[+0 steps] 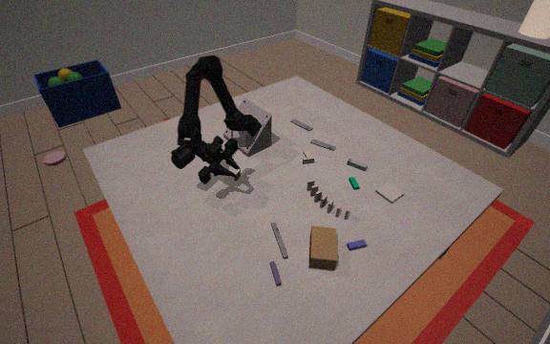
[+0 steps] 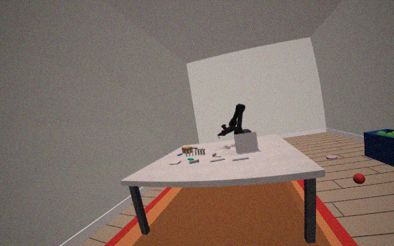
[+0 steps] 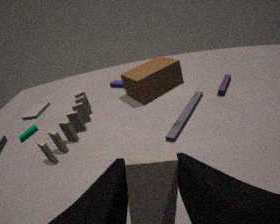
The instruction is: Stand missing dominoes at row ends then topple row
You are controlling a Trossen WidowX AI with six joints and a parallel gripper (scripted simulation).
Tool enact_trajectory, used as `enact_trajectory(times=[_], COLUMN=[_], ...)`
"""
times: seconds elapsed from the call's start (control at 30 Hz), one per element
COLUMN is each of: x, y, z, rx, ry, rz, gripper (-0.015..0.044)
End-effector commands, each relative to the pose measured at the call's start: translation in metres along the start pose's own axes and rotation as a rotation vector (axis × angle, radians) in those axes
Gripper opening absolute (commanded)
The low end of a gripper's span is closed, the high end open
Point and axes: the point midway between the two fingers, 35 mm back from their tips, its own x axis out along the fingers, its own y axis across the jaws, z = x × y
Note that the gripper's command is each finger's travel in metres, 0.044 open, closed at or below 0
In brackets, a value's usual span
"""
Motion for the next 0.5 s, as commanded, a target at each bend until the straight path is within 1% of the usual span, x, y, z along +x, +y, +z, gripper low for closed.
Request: enact_trajectory(times=[0.0, 0.23, 0.47], x=[-0.006, -0.021, -0.023], y=[0.0, -0.001, -0.001], z=[0.003, 0.008, 0.009], rx=[-0.066, -0.206, -0.22], ry=[-0.057, -0.16, -0.169], rz=[-0.037, -0.116, -0.124], gripper=[0.0107, 0.0107, 0.0107])
